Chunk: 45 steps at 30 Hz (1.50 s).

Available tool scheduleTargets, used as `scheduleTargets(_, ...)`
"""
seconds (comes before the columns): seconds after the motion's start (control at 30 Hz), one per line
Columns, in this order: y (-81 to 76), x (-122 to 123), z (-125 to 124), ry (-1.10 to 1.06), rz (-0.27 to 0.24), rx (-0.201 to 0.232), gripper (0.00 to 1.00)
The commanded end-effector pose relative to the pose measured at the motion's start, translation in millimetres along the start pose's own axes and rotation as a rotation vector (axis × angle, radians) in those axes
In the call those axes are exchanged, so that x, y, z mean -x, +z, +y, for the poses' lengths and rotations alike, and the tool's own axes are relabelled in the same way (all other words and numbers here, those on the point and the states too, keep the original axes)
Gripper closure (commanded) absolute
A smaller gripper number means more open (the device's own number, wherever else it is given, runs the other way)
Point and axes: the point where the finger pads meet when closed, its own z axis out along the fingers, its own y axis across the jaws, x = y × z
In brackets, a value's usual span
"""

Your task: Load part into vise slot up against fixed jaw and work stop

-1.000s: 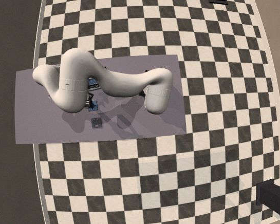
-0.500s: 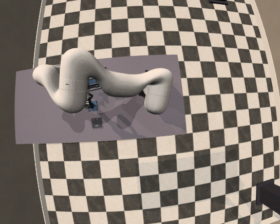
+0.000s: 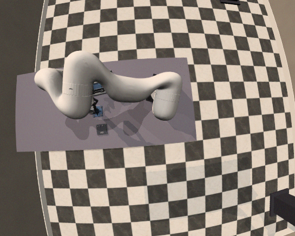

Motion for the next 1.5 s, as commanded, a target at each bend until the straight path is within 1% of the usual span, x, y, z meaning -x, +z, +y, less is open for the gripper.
scheduleTargets(0.0, -0.5, 0.4, -0.6, -0.001, 0.0, -0.001, 1.0)
scheduleTargets(1.0, -1.7, 1.6, -0.4, -0.001, 0.0, -0.001, 1.0)
scheduleTargets(1.47, -5.5, 5.4, 0.0, -0.001, 0.0, -0.001, 1.0)
